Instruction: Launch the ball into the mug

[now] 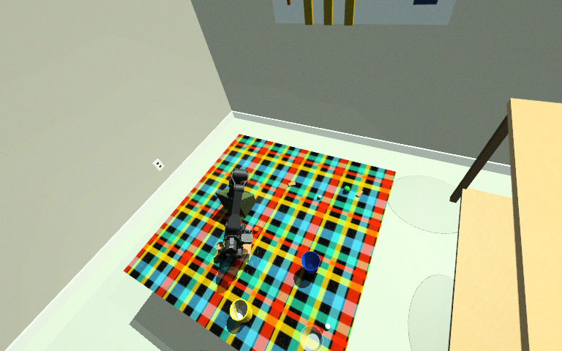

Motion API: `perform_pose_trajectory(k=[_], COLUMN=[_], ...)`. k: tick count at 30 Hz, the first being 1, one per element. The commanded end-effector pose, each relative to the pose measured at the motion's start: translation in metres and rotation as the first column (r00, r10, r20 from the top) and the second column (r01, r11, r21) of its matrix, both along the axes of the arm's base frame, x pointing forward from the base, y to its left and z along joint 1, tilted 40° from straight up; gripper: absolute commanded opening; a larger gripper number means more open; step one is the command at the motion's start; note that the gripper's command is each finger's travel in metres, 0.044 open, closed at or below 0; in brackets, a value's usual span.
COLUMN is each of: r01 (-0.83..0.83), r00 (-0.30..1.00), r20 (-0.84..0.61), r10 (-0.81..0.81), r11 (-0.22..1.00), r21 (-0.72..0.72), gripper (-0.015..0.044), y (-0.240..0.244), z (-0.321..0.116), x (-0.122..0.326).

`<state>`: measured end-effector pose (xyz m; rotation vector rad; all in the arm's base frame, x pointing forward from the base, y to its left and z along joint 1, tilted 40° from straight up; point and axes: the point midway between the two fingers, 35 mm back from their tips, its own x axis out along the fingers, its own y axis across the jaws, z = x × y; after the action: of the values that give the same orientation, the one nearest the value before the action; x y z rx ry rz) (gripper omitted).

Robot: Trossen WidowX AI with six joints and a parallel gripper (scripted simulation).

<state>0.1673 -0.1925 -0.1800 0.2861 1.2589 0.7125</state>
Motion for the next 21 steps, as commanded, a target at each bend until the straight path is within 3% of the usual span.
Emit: perform_pose_trajectory(k=[1, 9, 21], r01=[0.103, 0.307, 0.324], r00=[0.992, 0.923, 0.914], r20=[-0.077, -0.243, -0.256], r10=[-0.103, -0.299, -0.314], r11=[0.995, 0.952, 0.946], r21=[-0.004, -0.002, -0.004], gripper=[0.0000, 0.0000, 0.0000], y=[-0.009, -0.018, -0.017], z=[0.000, -0.007, -0.015], x=[0.005, 0.011, 0.013])
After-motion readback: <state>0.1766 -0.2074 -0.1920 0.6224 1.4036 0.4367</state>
